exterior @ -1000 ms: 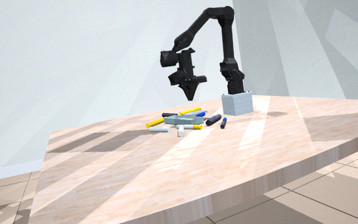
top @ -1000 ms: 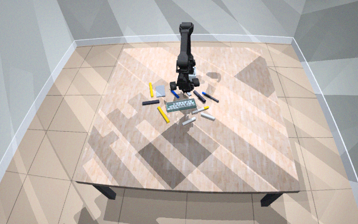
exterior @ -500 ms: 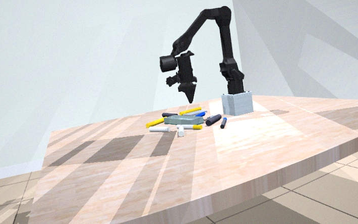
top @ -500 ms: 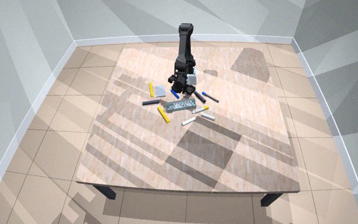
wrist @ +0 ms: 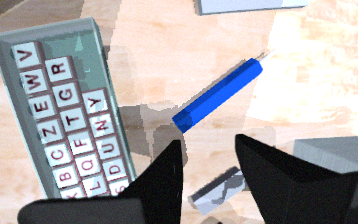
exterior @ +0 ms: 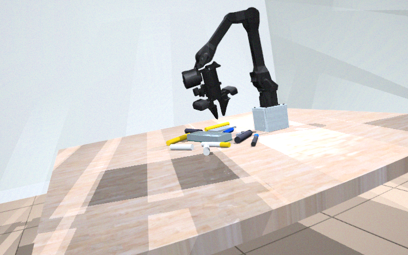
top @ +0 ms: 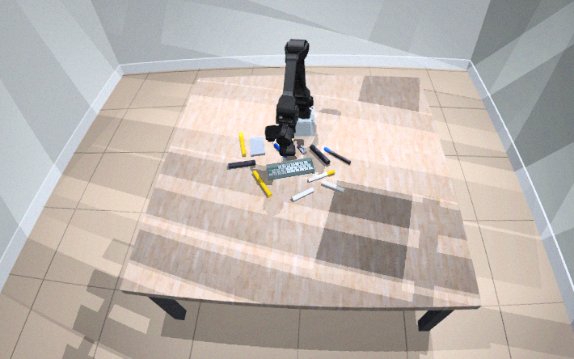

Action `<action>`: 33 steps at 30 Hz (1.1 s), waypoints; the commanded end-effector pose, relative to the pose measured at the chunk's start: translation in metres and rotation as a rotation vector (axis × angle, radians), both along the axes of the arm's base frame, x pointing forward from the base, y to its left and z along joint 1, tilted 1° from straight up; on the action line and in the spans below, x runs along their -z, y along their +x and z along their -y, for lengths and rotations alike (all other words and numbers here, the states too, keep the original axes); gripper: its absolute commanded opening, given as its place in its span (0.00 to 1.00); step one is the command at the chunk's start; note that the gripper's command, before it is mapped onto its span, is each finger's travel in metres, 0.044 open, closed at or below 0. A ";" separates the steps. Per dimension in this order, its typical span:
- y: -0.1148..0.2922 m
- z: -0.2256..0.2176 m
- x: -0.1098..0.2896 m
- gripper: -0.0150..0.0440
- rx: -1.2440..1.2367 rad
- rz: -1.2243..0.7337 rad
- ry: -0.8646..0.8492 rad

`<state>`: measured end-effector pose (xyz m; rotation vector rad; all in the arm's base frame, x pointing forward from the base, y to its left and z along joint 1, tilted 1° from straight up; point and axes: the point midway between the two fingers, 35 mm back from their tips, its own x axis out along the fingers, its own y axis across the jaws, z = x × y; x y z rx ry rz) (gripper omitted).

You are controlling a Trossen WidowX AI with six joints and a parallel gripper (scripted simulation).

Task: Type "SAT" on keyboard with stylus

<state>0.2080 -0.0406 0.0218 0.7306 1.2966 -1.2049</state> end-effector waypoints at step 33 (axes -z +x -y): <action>-0.038 0.038 0.019 0.51 1.001 0.167 -0.384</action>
